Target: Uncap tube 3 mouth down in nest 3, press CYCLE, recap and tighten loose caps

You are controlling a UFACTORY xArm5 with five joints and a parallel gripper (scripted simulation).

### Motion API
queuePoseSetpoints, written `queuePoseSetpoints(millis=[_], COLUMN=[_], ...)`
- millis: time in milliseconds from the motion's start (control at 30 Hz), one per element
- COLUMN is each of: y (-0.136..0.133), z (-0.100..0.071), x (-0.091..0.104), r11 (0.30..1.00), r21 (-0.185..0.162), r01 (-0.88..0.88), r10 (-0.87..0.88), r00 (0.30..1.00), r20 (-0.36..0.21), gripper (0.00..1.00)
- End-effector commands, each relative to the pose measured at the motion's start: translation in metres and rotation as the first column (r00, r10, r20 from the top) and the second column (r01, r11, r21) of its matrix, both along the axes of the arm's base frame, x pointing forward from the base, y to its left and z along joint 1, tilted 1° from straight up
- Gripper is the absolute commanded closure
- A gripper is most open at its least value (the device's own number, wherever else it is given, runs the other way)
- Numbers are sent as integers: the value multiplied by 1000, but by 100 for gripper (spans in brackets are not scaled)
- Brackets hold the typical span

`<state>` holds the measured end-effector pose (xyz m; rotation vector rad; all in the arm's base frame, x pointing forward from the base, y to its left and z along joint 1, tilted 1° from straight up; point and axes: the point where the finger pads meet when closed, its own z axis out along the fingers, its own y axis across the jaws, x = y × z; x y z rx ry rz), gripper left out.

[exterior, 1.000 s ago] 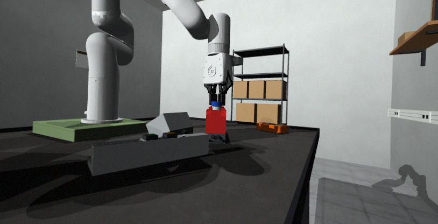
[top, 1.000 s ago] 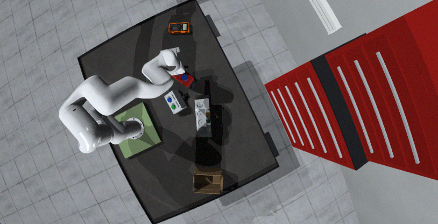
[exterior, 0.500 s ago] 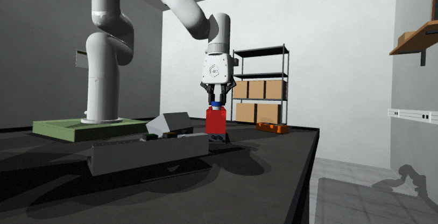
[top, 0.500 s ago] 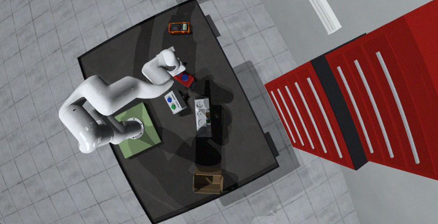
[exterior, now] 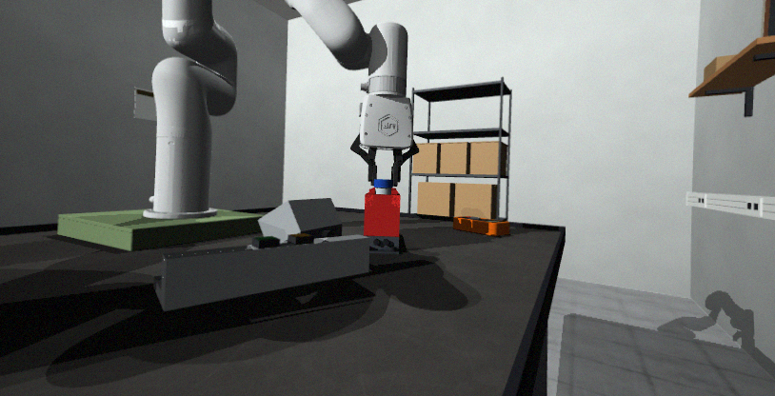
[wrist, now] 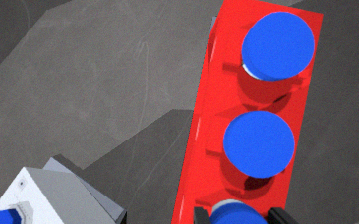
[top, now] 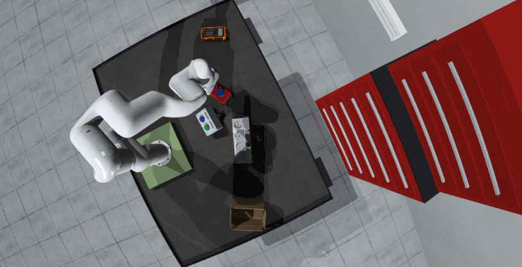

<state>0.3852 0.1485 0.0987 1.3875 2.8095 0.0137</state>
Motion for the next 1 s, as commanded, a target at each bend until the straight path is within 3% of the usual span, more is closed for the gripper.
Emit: queuePoseSetpoints(millis=[0,233,500,533,867,900,967], y=[0,0,0,0,0,0,0], z=[1,1,1,1,1,1,1], x=[1,1,1,1,1,1,1], r11=[964,831,827,827,827,870,870], r21=[-10,-15,-15,-15,-15,-14,-14], r01=[-264,-556,-563,-563,-563,-492,-492], r10=[264,556,563,563,563,492,492], r00=[964,831,827,827,827,871,871], r20=[6,3,3,3,3,4,4], gripper=[100,100,100,54,54,54,54])
